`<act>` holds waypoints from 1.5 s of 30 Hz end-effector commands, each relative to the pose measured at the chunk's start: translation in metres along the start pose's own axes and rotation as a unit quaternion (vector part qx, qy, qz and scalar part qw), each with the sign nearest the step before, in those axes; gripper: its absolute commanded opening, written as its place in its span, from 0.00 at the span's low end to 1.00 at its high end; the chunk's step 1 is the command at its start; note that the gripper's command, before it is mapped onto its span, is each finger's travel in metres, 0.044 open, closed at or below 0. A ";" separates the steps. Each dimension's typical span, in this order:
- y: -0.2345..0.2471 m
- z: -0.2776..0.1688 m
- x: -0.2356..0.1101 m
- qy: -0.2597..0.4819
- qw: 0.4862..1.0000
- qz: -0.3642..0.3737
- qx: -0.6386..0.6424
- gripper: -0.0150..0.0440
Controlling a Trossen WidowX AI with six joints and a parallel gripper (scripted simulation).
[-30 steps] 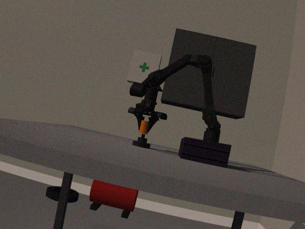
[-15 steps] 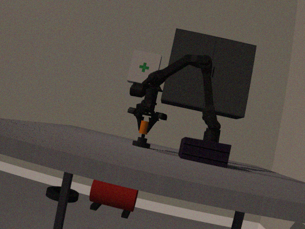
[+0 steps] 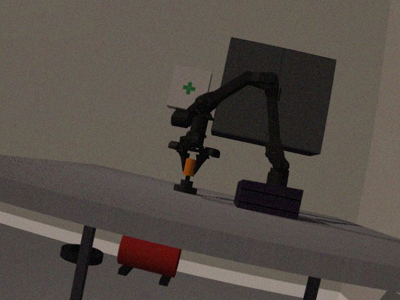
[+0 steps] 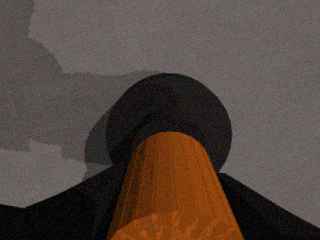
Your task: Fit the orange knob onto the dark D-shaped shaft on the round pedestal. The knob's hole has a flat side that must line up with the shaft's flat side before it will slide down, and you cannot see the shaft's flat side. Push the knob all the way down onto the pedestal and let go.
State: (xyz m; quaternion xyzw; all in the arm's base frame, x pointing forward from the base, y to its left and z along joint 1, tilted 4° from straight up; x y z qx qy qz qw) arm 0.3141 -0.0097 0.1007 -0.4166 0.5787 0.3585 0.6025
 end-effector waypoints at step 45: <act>0.000 -0.001 0.004 -0.001 1.000 0.001 -0.014 0.25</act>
Point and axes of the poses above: the point midway between the two fingers, 35 mm back from their tips, its own x axis out along the fingers, its own y axis across the jaws, z = x × y, the point moved 6 cm from there along -x, back along the fingers, and after that the axes turned 12 degrees about x, right-handed, at the moved point
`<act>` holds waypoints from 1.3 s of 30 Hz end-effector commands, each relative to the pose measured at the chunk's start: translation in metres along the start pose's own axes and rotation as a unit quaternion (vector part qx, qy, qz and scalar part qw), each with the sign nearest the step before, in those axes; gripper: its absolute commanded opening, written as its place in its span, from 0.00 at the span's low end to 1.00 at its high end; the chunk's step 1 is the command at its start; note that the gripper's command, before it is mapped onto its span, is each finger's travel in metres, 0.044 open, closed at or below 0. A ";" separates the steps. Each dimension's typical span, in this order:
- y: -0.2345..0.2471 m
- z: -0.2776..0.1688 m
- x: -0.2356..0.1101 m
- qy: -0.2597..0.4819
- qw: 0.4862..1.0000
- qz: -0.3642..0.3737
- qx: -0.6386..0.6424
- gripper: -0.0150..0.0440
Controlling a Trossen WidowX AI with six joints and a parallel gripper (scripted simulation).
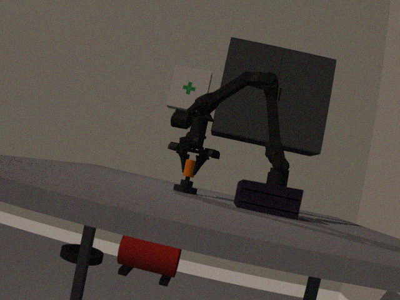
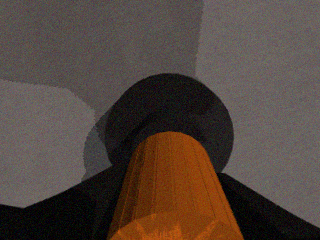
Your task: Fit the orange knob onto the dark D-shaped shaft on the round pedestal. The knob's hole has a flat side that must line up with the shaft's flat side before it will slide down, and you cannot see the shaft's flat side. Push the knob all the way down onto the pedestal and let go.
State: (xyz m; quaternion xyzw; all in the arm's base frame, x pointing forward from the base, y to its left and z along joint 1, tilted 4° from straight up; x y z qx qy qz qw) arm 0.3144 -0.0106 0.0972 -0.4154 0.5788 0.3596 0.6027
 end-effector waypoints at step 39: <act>-0.001 0.000 0.013 -0.003 1.000 0.001 0.001 0.25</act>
Point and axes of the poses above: the point midway between the two fingers, 35 mm back from their tips, its own x axis out along the fingers, its own y axis across the jaws, z = x × y, the point moved 6 cm from there along -x, back along the fingers, and after that the axes turned 12 degrees about x, right-handed, at the moved point
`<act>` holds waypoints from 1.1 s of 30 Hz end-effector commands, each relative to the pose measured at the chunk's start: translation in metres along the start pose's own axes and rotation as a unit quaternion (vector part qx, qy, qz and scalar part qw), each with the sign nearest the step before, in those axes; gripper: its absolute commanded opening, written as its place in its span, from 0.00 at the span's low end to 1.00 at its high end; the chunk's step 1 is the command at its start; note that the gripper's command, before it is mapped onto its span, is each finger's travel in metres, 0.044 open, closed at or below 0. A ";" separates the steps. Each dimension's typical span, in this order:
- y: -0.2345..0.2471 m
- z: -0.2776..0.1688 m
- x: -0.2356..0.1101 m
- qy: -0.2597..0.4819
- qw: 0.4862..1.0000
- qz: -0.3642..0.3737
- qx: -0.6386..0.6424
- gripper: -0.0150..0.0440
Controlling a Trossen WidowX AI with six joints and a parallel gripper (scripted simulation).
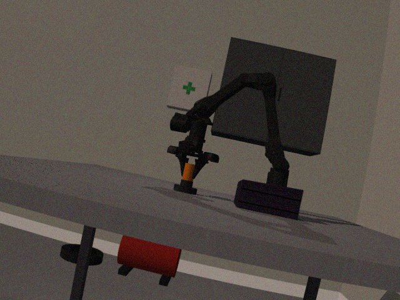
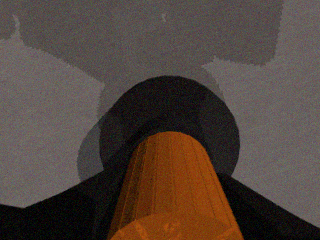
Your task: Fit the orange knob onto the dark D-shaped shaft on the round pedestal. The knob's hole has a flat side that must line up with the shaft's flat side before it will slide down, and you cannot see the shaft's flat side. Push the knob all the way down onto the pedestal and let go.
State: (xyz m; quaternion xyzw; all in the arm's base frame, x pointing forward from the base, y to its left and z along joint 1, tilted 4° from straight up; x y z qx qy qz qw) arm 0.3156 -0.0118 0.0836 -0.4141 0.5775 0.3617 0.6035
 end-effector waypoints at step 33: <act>0.000 0.001 -0.095 0.000 1.000 0.000 0.000 1.00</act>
Point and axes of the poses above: the point midway between the two fingers, 35 mm back from their tips, its own x axis out along the fingers, its own y axis across the jaws, z = x × y, the point moved 6 cm from there along -x, back along the fingers, and after that the axes turned 12 degrees about x, right-handed, at the moved point
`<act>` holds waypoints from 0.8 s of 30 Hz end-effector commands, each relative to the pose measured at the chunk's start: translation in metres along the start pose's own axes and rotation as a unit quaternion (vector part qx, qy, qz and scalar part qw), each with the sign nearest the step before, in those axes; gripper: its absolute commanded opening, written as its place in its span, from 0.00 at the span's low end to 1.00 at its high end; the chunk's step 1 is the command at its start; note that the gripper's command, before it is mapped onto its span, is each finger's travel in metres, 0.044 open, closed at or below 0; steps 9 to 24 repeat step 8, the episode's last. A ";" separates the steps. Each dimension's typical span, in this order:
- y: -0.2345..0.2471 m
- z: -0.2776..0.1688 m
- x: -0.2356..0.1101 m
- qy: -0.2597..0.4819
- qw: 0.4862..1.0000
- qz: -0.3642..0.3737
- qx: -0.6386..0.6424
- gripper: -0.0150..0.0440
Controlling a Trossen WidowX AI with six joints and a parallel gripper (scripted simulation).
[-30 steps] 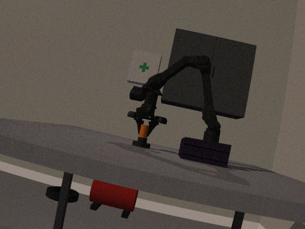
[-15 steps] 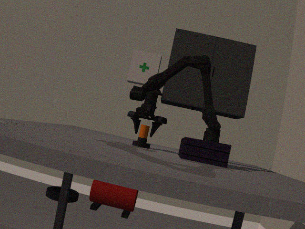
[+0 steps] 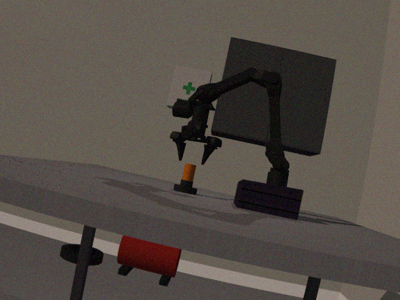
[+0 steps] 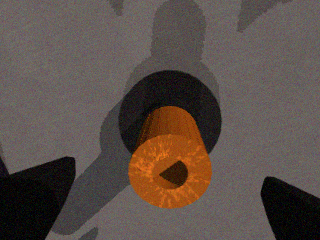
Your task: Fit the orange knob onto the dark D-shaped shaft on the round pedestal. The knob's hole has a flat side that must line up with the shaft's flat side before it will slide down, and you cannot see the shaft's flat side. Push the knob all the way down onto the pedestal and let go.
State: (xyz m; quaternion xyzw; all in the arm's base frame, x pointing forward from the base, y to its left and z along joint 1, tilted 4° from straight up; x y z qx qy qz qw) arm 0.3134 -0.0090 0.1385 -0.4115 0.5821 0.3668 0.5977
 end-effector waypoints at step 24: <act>-0.002 0.001 -0.040 -0.003 1.000 -0.009 0.002 1.00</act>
Point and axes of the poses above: the point midway between the two fingers, 35 mm back from their tips, its own x axis out along the fingers, its own y axis across the jaws, z = x × y, the point moved 6 cm from there along -x, back along the fingers, and after that the axes turned 12 degrees about x, right-handed, at the moved point
